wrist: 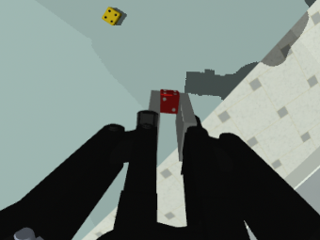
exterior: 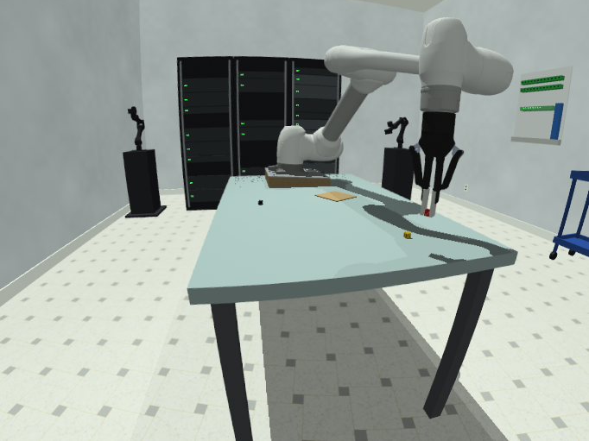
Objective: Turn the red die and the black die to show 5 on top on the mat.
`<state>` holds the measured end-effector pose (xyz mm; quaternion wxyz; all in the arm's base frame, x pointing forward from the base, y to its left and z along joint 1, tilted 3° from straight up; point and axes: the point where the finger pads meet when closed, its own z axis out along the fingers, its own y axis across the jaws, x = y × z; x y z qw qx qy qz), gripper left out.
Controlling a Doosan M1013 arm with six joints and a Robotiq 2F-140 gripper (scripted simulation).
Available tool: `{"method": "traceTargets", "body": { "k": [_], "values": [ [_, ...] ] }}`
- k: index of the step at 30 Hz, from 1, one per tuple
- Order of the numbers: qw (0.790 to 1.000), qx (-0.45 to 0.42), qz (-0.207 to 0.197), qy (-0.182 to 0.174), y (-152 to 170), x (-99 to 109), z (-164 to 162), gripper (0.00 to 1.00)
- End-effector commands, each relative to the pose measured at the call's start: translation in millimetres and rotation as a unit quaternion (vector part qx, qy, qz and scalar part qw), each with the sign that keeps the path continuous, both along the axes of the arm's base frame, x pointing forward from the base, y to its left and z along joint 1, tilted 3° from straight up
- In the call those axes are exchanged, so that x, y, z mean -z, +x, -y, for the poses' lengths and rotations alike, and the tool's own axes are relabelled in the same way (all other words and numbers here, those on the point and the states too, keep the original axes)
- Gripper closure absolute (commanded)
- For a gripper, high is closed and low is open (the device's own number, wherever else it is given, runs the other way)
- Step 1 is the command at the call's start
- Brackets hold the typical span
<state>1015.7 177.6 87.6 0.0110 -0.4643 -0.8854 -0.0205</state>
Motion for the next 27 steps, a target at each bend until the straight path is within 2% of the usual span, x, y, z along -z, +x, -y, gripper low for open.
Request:
{"method": "traceTargets", "body": {
  "k": [1,3,8,13,16,18,23,25,26,27],
  "values": [
    [0.996,-0.087,0.004,0.002,0.6,0.2,-1.1,0.84],
    [0.995,-0.099,0.005,0.002,0.7,0.3,-1.2,0.84],
    [0.98,-0.198,0.009,0.002,1.4,1.0,-2.5,0.84],
    [0.955,-0.297,0.014,0.002,2.1,1.7,-3.9,0.84],
    [0.954,-0.298,0.014,0.002,2.1,1.7,-3.9,0.84],
    [0.928,-0.371,0.018,0.002,2.6,2.3,-4.9,0.84],
    [0.897,-0.442,0.021,0.002,3.2,2.8,-5.9,0.84],
    [0.875,-0.484,0.023,0.002,3.5,3.1,-6.5,0.84],
    [0.874,-0.485,0.023,0.002,3.5,3.1,-6.5,0.84],
    [0.856,-0.516,0.025,0.002,3.8,3.4,-7.0,0.84]
  ]
}}
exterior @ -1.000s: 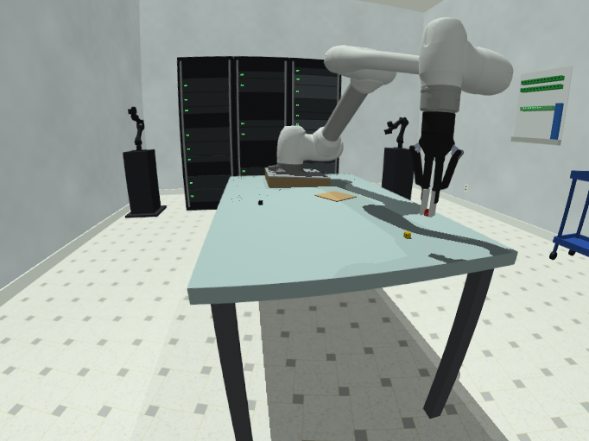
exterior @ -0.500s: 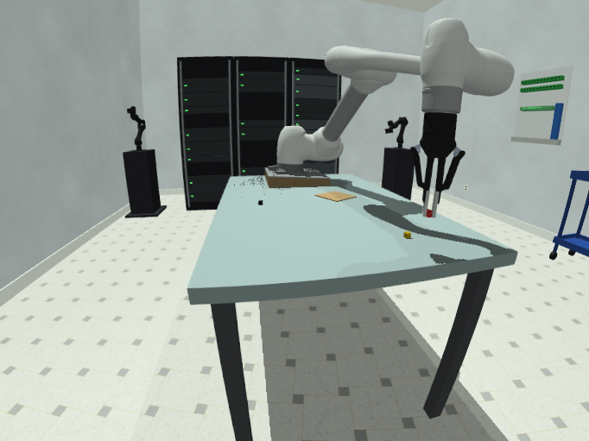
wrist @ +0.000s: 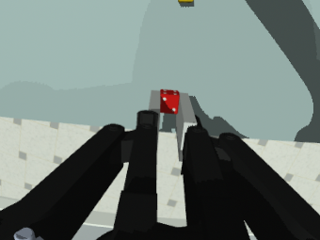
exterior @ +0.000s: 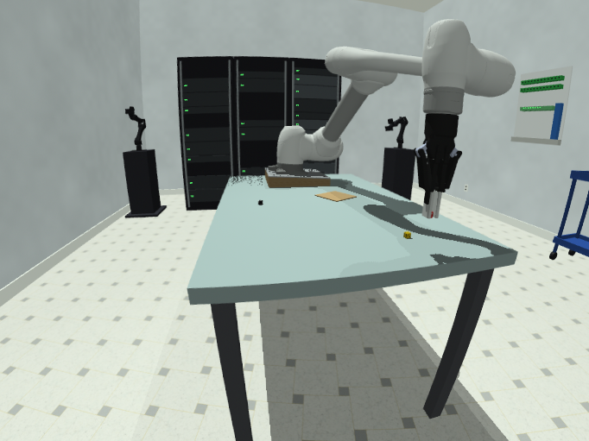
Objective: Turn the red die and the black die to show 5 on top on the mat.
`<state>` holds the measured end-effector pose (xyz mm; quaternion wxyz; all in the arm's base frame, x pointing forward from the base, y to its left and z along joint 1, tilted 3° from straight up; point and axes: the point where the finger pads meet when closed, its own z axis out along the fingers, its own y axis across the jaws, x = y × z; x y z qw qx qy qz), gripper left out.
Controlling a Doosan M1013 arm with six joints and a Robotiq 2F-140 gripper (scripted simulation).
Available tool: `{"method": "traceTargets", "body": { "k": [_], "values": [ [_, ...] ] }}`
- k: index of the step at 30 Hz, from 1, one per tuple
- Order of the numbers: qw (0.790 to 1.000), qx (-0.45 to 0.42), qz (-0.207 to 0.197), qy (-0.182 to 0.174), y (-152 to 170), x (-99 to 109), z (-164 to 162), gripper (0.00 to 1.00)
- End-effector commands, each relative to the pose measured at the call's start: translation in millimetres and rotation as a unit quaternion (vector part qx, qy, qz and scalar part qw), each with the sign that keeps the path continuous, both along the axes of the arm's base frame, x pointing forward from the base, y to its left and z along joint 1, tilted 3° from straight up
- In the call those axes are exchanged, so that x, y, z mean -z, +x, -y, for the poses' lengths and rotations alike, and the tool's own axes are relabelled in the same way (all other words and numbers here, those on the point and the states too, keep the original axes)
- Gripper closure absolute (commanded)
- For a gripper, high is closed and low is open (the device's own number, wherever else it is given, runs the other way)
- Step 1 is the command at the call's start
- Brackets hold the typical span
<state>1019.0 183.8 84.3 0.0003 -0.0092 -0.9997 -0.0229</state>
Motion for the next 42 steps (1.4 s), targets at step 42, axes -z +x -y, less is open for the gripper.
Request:
{"method": "traceTargets", "body": {
  "k": [42],
  "values": [
    [0.913,-0.332,0.226,0.075,-5.8,6.3,4.2,0.84]
  ]
}}
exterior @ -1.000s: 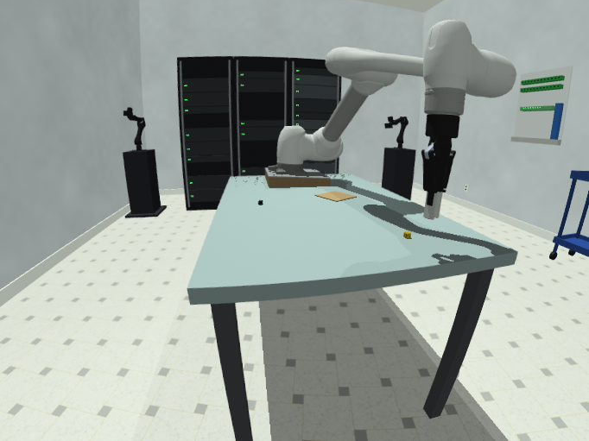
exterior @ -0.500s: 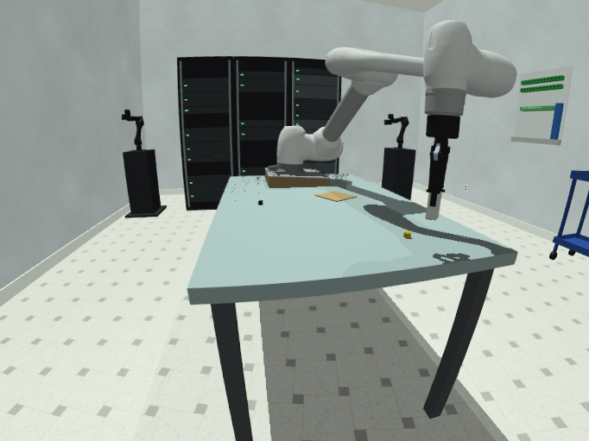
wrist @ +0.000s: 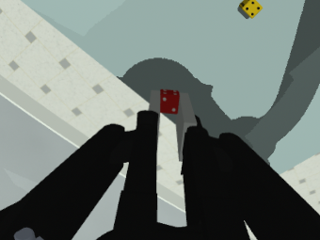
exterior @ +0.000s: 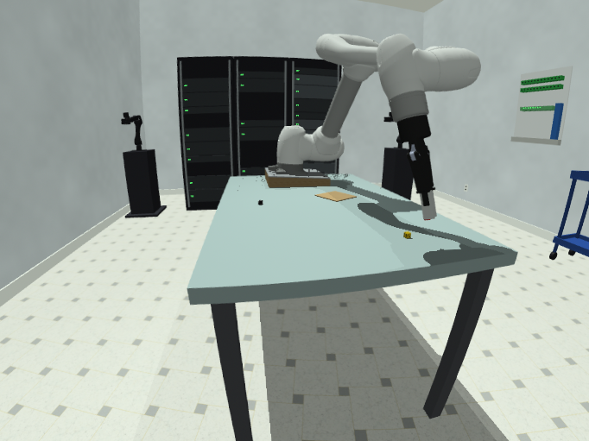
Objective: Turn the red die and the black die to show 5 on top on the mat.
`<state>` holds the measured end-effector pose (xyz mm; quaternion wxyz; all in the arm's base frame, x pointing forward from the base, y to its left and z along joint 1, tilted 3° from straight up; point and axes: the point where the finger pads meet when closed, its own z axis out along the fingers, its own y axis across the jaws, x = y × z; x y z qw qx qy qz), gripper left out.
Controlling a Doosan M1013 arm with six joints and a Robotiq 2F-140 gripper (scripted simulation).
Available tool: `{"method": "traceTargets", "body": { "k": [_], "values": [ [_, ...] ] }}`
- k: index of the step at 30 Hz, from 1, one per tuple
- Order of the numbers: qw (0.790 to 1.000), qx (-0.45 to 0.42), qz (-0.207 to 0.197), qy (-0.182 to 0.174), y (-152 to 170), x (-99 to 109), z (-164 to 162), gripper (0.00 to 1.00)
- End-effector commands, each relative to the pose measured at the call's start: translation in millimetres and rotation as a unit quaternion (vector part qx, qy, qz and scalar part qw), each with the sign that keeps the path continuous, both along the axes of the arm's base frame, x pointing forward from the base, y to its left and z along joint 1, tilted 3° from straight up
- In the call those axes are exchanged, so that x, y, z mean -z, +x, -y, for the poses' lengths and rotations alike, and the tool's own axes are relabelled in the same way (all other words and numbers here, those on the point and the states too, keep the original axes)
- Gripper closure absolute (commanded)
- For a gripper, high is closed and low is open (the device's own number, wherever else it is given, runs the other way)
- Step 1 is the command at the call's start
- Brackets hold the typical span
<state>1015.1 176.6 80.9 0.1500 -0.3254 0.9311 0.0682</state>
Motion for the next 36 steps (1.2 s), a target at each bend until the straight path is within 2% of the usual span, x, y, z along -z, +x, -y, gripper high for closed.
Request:
{"method": "traceTargets", "body": {
  "k": [1,11,13,16,18,25,30,36],
  "values": [
    [0.997,-0.009,0.061,0.055,-2.2,3.1,-3.6,0.84],
    [0.975,-0.007,0.166,0.146,-7.9,5.1,-1.4,0.84],
    [0.97,-0.005,0.185,0.159,-8.0,5.1,0.9,0.84],
    [0.968,-0.004,0.19,0.162,-8.0,5.1,1.9,0.84],
    [0.959,-0.004,0.215,0.186,-10.3,6.4,1.8,0.84],
    [0.936,-0.002,0.268,0.23,-13.7,8.3,4.3,0.84],
    [0.925,0.001,0.29,0.245,-14.4,8.3,6.8,0.84],
    [0.924,0.001,0.293,0.246,-14.4,8.2,7.3,0.84]
  ]
}}
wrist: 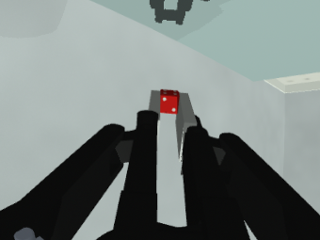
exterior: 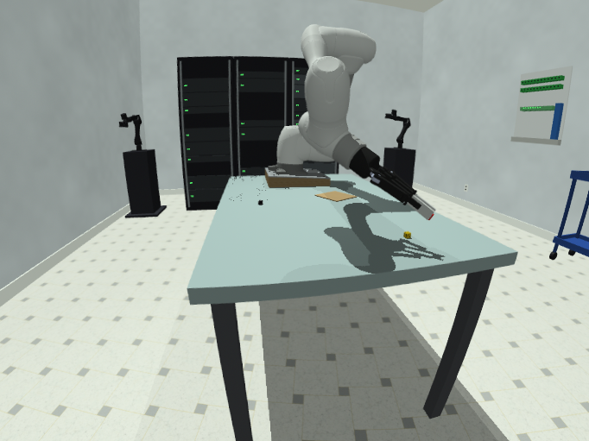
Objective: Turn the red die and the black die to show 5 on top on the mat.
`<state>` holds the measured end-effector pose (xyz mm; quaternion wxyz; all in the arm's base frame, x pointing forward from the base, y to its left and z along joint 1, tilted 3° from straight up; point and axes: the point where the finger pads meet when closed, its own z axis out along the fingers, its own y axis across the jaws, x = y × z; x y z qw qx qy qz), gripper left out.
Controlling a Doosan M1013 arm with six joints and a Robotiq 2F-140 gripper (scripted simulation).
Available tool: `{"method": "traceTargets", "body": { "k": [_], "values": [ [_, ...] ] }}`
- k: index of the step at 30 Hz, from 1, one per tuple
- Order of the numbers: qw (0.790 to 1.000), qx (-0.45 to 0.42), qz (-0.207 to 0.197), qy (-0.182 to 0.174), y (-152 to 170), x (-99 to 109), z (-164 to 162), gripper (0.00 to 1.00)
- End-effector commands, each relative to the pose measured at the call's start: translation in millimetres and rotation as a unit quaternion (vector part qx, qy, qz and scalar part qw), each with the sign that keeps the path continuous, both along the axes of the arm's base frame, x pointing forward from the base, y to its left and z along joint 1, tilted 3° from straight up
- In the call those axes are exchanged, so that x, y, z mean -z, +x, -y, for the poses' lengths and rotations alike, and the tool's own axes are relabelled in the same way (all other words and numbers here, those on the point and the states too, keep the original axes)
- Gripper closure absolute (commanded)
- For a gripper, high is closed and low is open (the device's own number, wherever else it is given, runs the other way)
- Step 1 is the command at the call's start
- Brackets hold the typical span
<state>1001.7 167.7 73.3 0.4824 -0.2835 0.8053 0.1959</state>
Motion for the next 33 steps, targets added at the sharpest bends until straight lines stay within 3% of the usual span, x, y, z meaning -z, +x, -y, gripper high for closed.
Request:
{"method": "traceTargets", "body": {
  "k": [1,13,26,33],
  "values": [
    [1.0,0.0,0.009,0.005,-1.0,0.7,-1.6,0.84],
    [1.0,-0.001,0.008,0.005,-1.3,17.4,-2.6,0.84],
    [1.0,-0.001,0.008,0.005,-2.1,66.4,-5.5,0.84],
    [1.0,-0.001,0.008,0.005,-2.2,76.7,-6.2,0.84]
  ]
}}
